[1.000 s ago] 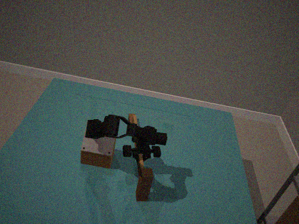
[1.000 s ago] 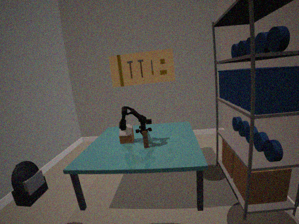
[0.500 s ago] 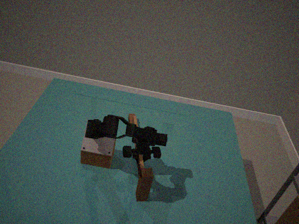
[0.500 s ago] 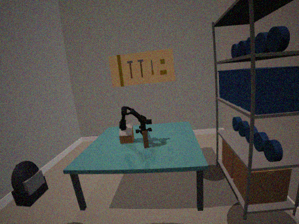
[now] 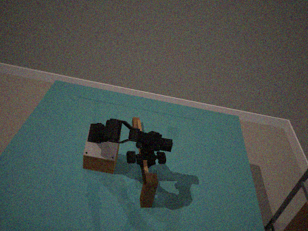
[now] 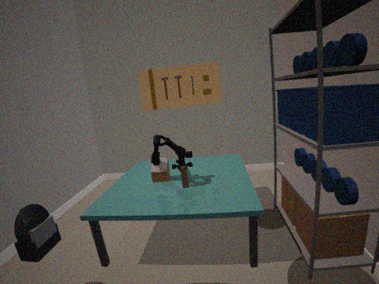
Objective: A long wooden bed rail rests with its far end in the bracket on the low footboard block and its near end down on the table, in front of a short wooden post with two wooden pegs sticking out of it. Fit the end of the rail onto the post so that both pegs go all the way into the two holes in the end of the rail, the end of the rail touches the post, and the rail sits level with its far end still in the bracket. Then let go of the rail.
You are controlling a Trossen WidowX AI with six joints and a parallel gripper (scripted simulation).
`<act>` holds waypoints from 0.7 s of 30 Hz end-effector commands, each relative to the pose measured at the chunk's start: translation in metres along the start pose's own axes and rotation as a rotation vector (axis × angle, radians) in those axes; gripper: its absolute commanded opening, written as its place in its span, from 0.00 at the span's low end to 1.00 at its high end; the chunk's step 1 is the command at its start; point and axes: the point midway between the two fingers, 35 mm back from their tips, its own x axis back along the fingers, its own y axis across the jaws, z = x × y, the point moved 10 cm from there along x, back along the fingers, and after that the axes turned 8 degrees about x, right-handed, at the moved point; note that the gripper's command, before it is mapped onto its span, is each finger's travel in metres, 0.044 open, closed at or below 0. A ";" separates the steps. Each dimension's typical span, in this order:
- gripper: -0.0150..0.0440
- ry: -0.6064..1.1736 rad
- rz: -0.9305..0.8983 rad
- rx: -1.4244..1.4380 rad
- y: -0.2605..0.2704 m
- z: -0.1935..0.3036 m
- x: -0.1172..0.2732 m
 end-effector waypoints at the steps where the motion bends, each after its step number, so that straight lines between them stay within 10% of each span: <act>1: 0.25 0.005 0.009 -0.002 0.000 0.003 0.003; 21: 0.25 0.005 0.009 -0.002 0.001 0.009 0.003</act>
